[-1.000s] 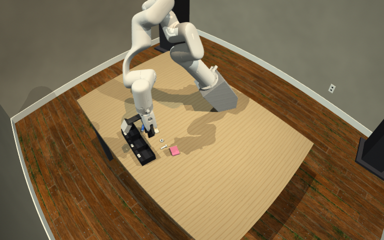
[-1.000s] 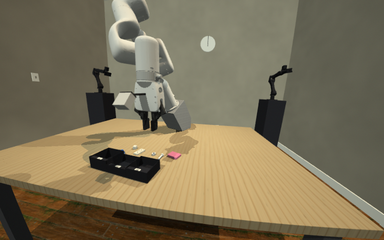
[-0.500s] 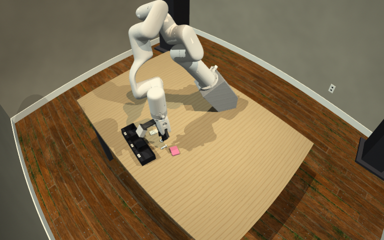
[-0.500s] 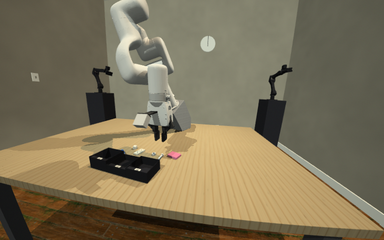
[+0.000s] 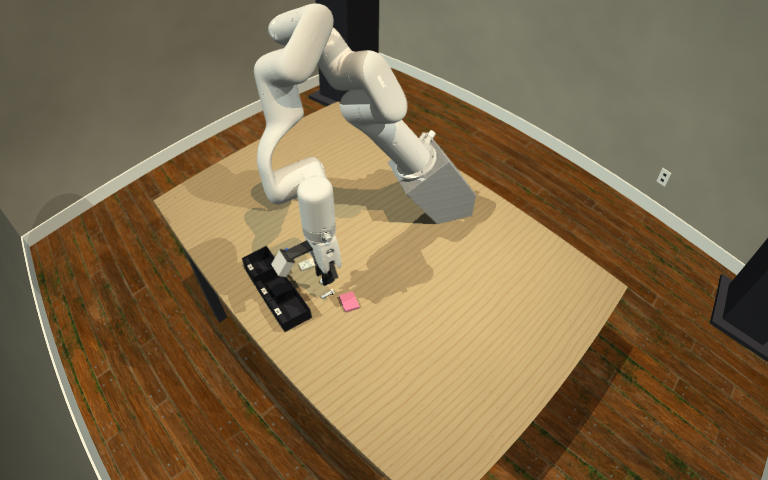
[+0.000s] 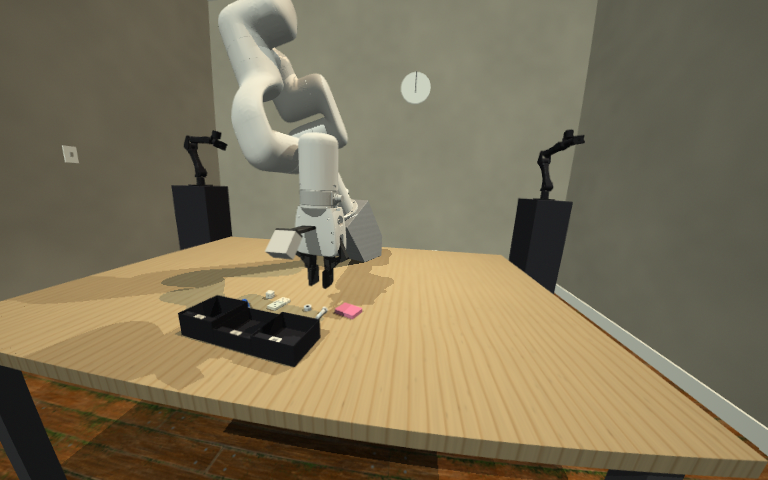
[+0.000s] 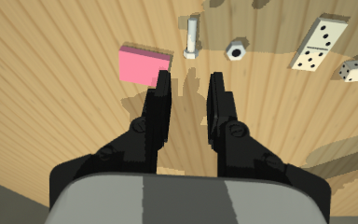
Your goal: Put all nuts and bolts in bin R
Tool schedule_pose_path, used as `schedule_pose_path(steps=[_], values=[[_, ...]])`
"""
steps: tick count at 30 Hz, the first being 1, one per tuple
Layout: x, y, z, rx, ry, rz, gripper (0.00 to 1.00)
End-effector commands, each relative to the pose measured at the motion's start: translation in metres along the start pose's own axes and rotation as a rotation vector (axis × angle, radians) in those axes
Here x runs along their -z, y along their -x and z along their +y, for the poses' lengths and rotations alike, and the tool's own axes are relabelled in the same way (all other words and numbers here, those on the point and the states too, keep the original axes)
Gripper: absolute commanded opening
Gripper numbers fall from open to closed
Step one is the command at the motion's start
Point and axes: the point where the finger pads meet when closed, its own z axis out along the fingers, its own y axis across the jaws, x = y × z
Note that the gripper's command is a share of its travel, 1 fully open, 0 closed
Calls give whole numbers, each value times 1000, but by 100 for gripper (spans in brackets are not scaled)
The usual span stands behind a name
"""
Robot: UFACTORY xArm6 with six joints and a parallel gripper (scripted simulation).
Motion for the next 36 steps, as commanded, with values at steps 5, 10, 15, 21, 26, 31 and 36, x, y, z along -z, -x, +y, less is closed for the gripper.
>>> schedule_pose_path(steps=[5, 10, 15, 21, 26, 31, 36], values=[[0, -1, 0, 0, -1, 3, 29], [0, -1, 0, 0, -1, 3, 29], [0, -1, 0, 0, -1, 3, 29], [0, -1, 0, 0, -1, 3, 29], [0, -1, 0, 0, -1, 3, 29], [-16, -1, 0, 0, -1, 3, 29], [-28, -1, 0, 0, -1, 3, 29]])
